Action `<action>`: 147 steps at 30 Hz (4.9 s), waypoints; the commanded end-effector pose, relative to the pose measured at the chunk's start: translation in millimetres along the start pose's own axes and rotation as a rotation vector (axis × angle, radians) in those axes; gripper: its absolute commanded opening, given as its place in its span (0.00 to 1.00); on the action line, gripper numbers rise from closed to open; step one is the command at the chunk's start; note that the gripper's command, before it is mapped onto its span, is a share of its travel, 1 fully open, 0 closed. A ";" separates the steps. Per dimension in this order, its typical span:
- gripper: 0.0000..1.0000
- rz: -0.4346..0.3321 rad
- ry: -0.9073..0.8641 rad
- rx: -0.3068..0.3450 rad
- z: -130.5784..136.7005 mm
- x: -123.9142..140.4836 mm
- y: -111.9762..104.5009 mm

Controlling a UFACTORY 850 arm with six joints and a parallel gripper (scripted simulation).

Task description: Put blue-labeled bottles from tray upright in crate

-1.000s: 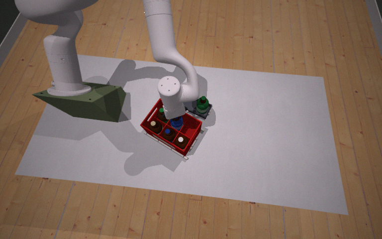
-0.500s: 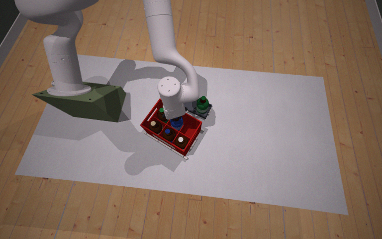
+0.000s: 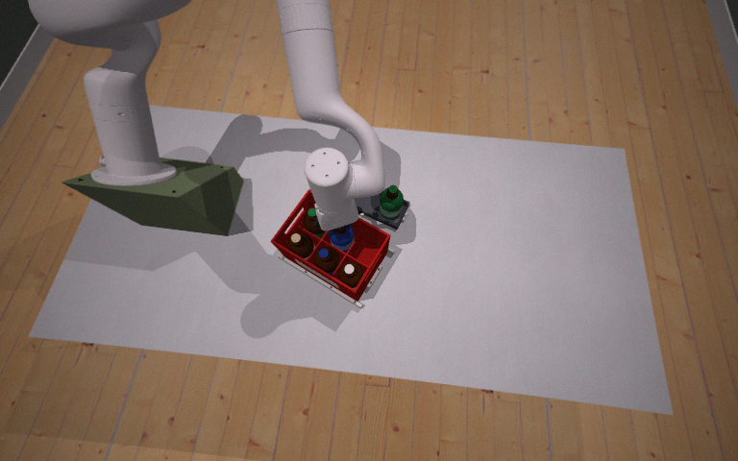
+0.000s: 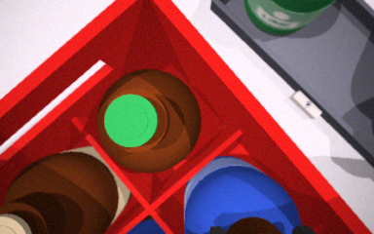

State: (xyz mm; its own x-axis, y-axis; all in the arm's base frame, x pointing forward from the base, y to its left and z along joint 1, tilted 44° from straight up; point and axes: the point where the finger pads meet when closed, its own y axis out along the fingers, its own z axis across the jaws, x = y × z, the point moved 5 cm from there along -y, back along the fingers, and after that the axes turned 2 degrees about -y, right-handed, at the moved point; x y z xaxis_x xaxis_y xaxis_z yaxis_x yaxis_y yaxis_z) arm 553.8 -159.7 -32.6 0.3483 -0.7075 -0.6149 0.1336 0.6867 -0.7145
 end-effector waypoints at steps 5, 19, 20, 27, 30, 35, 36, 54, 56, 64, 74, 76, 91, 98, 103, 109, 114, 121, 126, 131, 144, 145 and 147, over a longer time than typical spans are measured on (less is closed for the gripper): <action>0.00 -0.002 -0.001 0.002 0.9 0.6 -1.2; 0.00 -0.002 -0.001 0.002 0.9 0.6 -1.2; 0.00 -0.002 -0.001 0.002 0.9 0.6 -1.2; 0.00 -0.002 -0.001 0.002 0.9 0.6 -1.0; 0.00 -0.002 -0.001 0.002 0.9 0.6 -0.8; 0.00 -0.002 -0.001 0.002 0.9 0.6 0.1; 0.00 -0.002 -0.001 0.002 0.9 0.6 0.3; 0.00 -0.002 -0.001 0.002 1.0 0.5 6.4; 0.00 -0.002 -0.001 0.002 1.0 0.5 7.4; 0.00 -0.002 -0.001 0.002 1.0 0.5 10.4; 0.00 -0.002 -0.001 0.002 1.1 0.5 14.7; 0.00 -0.002 -0.001 0.002 1.1 0.5 15.4; 0.00 -0.002 -0.001 0.002 1.1 0.5 17.8; 0.00 -0.002 -0.001 0.002 1.1 0.5 18.0; 0.00 -0.002 -0.001 0.002 1.1 0.5 18.0; 0.00 -0.002 -0.001 0.002 1.1 0.5 18.0; 0.66 -0.002 -0.001 0.002 1.1 0.5 18.0; 0.66 -0.002 -0.001 0.002 1.1 0.5 18.0; 0.66 -0.002 -0.001 0.002 1.1 0.5 18.0; 0.66 -0.002 -0.001 0.002 1.1 0.5 18.0; 0.66 -0.002 -0.001 0.002 1.1 0.5 18.0; 0.66 -0.002 -0.001 0.002 1.1 0.5 18.0; 0.66 -0.002 -0.001 0.002 1.1 0.5 18.0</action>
State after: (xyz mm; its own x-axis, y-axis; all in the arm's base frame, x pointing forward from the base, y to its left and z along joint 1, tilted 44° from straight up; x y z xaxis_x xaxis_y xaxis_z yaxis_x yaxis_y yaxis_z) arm 556.6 -146.5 -46.1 0.3483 -0.7077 -0.6147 0.1338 0.6866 -0.7146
